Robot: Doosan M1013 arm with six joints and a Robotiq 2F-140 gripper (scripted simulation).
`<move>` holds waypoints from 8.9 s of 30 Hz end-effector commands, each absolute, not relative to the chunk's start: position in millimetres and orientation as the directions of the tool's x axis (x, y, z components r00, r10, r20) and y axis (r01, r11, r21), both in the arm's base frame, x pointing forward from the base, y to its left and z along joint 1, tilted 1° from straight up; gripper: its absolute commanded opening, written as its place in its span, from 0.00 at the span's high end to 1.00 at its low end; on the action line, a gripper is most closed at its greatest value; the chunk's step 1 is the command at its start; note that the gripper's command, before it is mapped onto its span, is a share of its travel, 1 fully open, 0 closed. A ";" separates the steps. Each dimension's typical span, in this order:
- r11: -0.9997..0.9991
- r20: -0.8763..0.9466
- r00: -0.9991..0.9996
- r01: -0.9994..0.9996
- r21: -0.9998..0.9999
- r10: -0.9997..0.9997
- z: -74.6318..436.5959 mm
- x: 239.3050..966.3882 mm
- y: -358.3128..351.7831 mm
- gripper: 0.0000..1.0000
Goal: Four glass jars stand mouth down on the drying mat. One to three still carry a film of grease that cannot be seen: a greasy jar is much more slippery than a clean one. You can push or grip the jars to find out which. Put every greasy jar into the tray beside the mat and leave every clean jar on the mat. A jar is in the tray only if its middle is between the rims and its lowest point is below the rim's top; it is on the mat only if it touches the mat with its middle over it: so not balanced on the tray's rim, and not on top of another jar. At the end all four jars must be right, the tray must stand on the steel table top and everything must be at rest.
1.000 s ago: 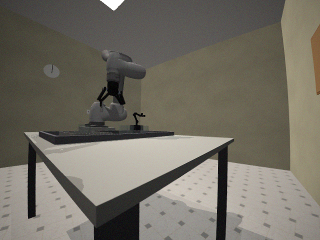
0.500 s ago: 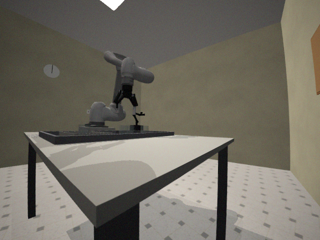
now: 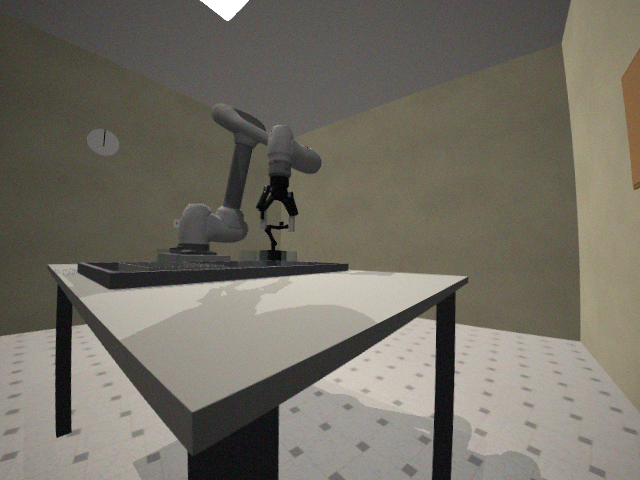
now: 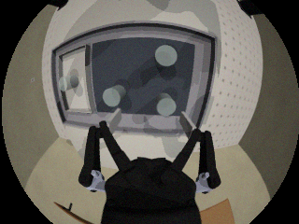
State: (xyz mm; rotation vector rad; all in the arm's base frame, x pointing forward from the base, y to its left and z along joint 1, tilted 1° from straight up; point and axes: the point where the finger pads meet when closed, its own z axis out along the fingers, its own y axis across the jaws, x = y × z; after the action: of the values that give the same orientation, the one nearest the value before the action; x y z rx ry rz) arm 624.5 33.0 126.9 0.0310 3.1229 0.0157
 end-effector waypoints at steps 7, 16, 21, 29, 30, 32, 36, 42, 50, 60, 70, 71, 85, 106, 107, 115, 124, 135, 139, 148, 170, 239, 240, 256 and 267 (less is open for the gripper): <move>1.000 -0.018 -1.000 0.021 0.009 0.021 115.4 637.2 85.2 0.00; 1.000 -0.018 -1.000 0.021 0.009 0.021 72.3 638.0 85.6 0.00; 1.000 -0.018 -1.000 0.021 0.009 0.021 59.9 638.2 85.7 0.00; 1.000 -0.018 -1.000 0.021 0.009 0.021 53.9 638.3 85.7 0.00; 1.000 -0.018 -1.000 0.021 0.009 0.021 51.9 638.4 85.7 0.00; 1.000 -0.018 -1.000 0.021 0.009 0.021 47.9 638.4 85.8 0.00; 1.000 -0.018 -1.000 0.021 0.009 0.021 39.9 638.6 85.9 0.00; 1.000 -0.018 -1.000 0.021 0.009 0.021 30.0 638.8 85.9 0.00; 1.000 -0.018 -1.000 0.021 0.009 0.021 16.0 639.0 86.1 0.00; 1.000 -0.018 -1.000 0.021 0.009 0.021 10.0 639.1 86.1 0.39; 1.000 -0.018 -1.000 0.021 0.009 0.021 10.0 639.1 86.1 0.39; 1.000 -0.018 -1.000 0.021 0.009 0.021 10.0 639.1 86.1 0.39; 1.000 -0.018 -1.000 0.021 0.009 0.021 10.0 639.1 86.1 0.42; 1.000 -0.018 -1.000 0.021 0.009 0.021 10.0 639.1 86.1 0.45; 1.000 -0.018 -1.000 0.021 0.009 0.021 10.0 639.1 86.1 0.45; 1.000 -0.018 -1.000 0.021 0.009 0.021 10.0 639.1 86.1 0.48; 1.000 -0.018 -1.000 0.021 0.009 0.021 10.0 639.1 86.1 0.48; 1.000 -0.018 -1.000 0.021 0.009 0.021 10.0 639.1 86.1 0.51; 1.000 -0.018 -1.000 0.021 0.009 0.021 10.0 639.1 86.1 0.51; 1.000 -0.018 -1.000 0.021 0.009 0.021 10.0 639.1 86.1 0.54; 1.000 -0.018 -1.000 0.021 0.009 0.021 10.0 639.1 86.1 0.57; 1.000 -0.018 -1.000 0.021 0.009 0.021 10.0 639.1 86.1 1.00; 1.000 -0.018 -1.000 0.021 0.009 0.021 10.0 639.1 86.1 1.00; 1.000 -0.018 -1.000 0.021 0.009 0.021 36.2 638.6 85.9 1.00; 1.000 -0.018 -1.000 0.021 0.009 0.021 59.8 638.2 85.7 1.00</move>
State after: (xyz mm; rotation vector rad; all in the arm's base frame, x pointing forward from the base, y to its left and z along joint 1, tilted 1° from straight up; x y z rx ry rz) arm 638.3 85.7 55.3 0.0322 3.1231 0.0141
